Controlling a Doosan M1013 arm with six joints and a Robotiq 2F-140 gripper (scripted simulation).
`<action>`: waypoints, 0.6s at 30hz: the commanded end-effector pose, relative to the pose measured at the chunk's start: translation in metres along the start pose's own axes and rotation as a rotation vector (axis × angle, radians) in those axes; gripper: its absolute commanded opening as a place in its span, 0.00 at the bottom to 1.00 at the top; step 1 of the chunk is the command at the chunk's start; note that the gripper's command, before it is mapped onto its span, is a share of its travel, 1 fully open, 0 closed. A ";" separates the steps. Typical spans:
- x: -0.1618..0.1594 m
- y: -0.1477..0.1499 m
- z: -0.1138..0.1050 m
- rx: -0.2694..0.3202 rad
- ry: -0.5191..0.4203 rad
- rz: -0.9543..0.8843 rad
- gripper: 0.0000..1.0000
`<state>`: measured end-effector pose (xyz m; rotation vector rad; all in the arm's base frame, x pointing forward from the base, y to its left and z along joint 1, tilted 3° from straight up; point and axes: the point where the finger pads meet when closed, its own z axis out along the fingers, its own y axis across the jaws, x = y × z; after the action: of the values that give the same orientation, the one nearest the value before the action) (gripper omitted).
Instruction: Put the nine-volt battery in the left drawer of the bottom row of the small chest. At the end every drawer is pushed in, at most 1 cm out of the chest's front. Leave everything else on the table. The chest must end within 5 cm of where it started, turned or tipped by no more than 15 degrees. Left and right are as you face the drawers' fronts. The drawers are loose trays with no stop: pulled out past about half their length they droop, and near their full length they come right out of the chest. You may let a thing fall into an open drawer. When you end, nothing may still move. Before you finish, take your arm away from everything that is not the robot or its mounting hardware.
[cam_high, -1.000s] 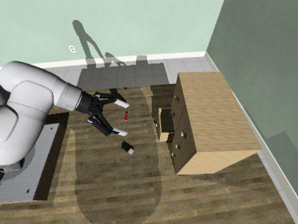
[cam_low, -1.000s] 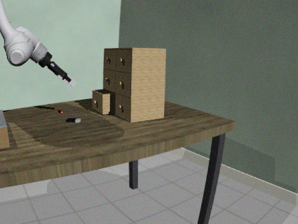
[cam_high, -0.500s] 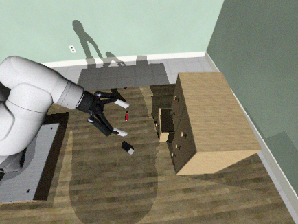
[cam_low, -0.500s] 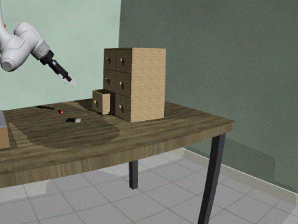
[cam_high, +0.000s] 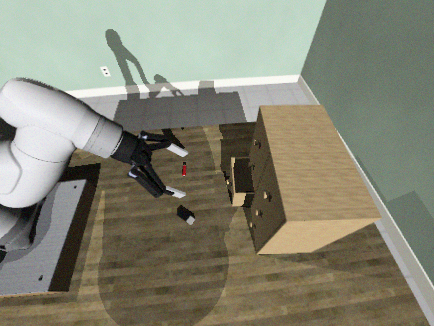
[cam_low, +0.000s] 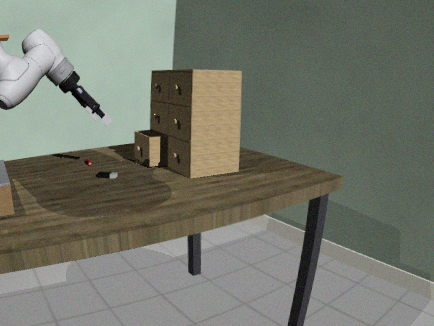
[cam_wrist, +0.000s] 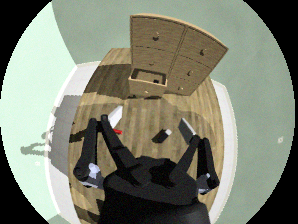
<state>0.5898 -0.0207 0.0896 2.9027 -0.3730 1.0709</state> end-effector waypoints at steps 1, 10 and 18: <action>0.001 -0.001 -0.001 -0.029 -0.055 -0.001 1.00; 0.002 -0.001 -0.002 -0.028 -0.106 -0.001 1.00; 0.003 -0.001 -0.004 -0.029 -0.177 0.000 1.00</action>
<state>0.5901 -0.0203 0.0933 2.9183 -0.3750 1.0627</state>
